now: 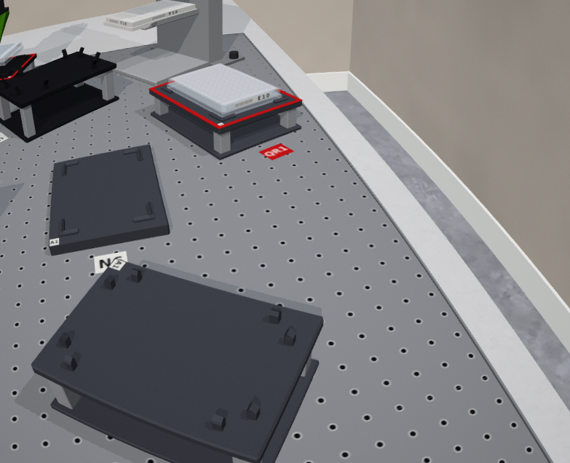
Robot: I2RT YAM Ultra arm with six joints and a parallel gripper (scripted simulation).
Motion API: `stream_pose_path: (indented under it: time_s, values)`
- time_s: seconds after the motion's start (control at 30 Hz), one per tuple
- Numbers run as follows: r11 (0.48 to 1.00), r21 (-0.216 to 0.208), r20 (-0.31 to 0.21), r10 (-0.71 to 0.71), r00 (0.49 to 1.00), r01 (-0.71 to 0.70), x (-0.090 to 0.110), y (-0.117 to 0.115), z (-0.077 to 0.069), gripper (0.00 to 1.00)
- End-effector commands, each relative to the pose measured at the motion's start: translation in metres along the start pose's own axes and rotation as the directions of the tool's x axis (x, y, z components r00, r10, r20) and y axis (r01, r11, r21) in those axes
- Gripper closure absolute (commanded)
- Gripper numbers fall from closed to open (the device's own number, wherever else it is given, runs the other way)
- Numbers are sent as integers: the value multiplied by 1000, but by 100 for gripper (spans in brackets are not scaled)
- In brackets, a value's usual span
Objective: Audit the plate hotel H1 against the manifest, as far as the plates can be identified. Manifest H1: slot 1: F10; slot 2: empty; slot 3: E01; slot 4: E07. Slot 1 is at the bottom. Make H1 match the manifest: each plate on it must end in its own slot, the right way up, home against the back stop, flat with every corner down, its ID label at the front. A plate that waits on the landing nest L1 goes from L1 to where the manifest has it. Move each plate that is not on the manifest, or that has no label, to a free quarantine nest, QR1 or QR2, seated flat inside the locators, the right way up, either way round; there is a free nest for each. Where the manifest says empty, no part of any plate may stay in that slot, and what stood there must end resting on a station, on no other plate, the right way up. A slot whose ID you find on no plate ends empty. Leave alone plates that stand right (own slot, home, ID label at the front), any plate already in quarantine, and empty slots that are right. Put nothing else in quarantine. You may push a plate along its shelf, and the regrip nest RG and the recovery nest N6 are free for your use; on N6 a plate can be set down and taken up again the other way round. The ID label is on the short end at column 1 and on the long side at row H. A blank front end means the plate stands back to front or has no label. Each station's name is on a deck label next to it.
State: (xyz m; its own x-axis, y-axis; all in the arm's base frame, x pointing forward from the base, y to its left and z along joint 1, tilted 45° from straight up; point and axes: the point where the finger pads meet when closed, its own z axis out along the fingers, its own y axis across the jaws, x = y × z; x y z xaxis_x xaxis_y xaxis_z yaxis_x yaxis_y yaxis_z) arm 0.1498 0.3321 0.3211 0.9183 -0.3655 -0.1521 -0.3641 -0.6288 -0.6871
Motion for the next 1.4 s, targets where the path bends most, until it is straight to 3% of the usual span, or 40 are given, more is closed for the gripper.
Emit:
stream_pose_path:
  time_s: [0.0, 1.07, 1.1, 1.37]
  values:
    - [1000, 14, 0, -2, 1000, 2, -1, -2, -3, 14]
    - [1000, 14, 1, -2, 1000, 2, -1, -3, 14, 14]
    - [1000, 14, 1, -2, 1000, 2, -1, -3, 14, 0]
    - [1000, 14, 1, -2, 1000, 2, -1, -3, 14, 0]
